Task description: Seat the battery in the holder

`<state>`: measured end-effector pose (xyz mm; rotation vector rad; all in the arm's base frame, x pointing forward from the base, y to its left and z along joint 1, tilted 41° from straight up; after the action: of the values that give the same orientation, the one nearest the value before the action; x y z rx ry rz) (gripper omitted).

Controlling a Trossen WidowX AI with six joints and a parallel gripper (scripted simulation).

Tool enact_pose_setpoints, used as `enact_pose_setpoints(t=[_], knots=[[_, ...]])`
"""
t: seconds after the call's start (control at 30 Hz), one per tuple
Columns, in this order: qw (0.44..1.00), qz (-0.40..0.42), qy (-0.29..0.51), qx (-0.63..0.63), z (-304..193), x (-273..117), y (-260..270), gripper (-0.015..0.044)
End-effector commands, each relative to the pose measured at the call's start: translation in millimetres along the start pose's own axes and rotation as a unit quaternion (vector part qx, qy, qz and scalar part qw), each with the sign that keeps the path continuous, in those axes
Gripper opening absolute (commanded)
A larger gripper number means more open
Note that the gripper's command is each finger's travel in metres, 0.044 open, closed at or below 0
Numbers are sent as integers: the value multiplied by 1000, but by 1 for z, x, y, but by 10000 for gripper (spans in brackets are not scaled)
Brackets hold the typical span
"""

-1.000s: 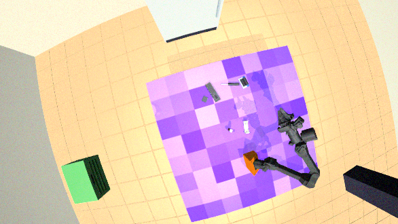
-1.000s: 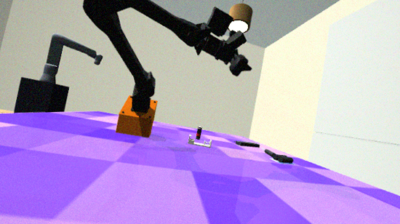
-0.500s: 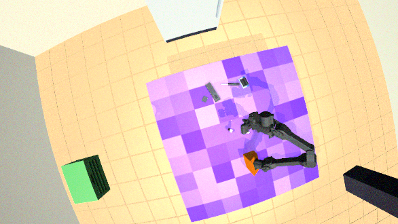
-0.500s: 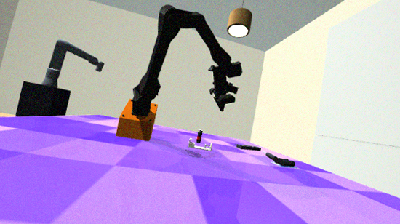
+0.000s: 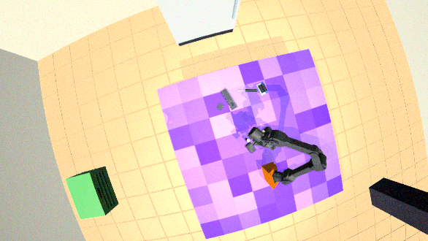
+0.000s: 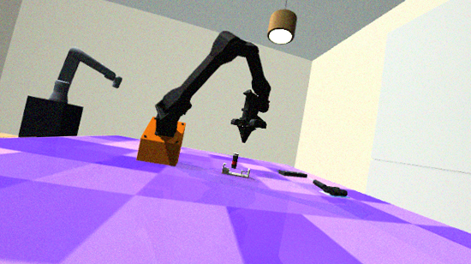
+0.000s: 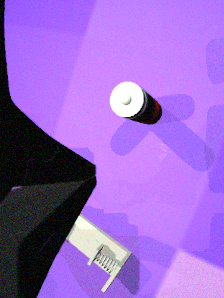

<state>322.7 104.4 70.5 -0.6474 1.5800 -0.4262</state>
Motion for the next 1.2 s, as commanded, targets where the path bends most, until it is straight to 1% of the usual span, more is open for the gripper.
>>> enact_pose_setpoints(t=[0.0, 0.17, 0.23, 0.43, 1.17], knots=[[1000, -7, 2, -3, 2, 13, 1, 0], [1000, -8, 2, -3, 2, 65, 0, 0], [1000, -9, 2, -2, 1, 77, 0, 0], [1000, -9, 2, -2, 0, 79, 1, 0], [1000, -6, 1, -3, -3, 79, 36, 0]])
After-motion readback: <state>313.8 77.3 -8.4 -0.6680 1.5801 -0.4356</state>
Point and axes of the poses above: the point midway between the two fingers, 35 mm back from their tips, its own x axis out along the fingers, its own y axis across the jaws, z = x × y, the point moved 9 cm from there along -x, back along the fingers, and after that the axes turned 7 degrees about x, right-handed, at the moved point
